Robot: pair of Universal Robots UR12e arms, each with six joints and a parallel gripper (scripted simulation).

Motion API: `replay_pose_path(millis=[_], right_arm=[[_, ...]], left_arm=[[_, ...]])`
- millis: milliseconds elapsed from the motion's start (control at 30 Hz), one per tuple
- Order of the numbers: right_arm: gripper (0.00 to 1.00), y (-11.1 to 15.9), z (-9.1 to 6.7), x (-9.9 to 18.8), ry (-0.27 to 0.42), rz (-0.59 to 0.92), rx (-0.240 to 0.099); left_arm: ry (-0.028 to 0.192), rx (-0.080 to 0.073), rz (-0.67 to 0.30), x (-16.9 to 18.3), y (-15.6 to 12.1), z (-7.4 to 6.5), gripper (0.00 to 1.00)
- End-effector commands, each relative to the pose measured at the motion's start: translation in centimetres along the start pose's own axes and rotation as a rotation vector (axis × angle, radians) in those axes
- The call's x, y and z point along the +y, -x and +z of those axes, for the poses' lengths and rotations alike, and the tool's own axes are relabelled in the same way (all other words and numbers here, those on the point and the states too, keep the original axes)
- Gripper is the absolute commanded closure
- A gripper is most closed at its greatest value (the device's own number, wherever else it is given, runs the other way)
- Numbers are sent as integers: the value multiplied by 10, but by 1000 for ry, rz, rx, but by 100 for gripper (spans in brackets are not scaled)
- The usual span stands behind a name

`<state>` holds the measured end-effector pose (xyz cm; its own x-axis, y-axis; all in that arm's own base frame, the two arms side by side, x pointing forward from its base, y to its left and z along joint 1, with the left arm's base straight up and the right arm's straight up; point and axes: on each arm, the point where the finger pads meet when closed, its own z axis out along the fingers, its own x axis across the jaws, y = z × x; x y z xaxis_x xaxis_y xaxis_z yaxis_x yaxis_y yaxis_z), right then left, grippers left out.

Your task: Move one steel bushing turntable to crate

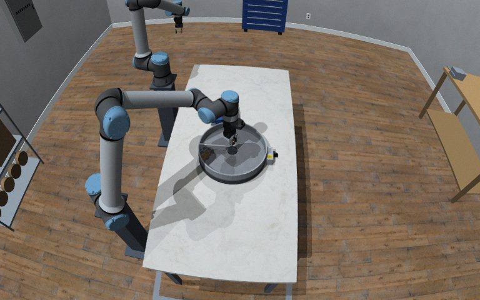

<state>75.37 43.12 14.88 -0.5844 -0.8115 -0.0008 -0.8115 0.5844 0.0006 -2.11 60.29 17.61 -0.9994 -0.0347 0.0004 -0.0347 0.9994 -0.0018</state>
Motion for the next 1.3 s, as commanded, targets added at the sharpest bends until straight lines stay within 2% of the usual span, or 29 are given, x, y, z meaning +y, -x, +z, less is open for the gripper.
replay_pose_path(millis=[0,200,400,1267], right_arm=[[100,1,-1,0,0,0,-2],[100,1,1,0,0,0,-2],[100,1,24,0,0,0,-2],[100,1,25,0,0,0,-2]], left_arm=[[2,0,0,1,0,-1,0],[2,0,0,1,0,-1,0],[2,0,0,1,0,-1,0],[2,0,0,1,0,-1,0]])
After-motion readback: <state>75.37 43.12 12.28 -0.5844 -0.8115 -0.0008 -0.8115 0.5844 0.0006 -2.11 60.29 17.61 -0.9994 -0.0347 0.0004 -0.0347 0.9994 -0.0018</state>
